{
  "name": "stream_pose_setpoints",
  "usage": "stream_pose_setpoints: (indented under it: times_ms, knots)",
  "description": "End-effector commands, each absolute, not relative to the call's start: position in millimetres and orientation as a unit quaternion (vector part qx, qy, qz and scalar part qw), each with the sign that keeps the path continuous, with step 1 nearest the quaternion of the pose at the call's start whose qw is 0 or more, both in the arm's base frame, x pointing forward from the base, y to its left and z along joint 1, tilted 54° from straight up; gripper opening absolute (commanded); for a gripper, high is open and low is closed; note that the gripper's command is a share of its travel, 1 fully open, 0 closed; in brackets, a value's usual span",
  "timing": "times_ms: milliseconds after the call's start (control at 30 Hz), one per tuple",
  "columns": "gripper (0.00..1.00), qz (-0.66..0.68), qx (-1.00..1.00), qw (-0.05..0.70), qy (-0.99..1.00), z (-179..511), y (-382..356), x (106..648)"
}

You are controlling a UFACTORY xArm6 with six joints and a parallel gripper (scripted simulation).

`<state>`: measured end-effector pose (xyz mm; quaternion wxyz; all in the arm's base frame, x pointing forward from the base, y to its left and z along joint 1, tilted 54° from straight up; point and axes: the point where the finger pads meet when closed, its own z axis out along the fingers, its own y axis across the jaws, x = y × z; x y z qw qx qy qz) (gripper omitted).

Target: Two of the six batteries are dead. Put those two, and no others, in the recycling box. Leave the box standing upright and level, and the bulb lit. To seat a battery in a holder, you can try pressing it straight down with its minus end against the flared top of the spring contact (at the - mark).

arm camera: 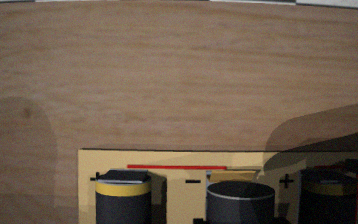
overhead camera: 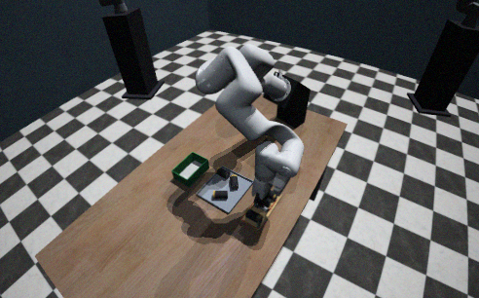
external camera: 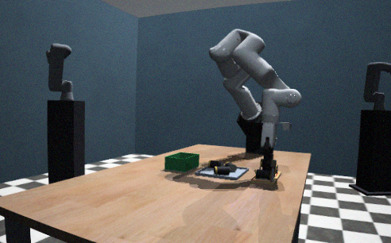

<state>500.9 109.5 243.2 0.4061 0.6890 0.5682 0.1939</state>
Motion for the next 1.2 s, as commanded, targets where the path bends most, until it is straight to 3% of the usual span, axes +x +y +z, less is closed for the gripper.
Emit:
stream_pose_setpoints:
  times_ms: [0, 1167]
  knots:
    - [0.28, 0.195, 0.689, 0.406, 0.568, 243.9, 110.0, 501.7]
    - [0.28, 0.195, 0.689, 0.406, 0.568, 225.5, 99.6, 524.3]
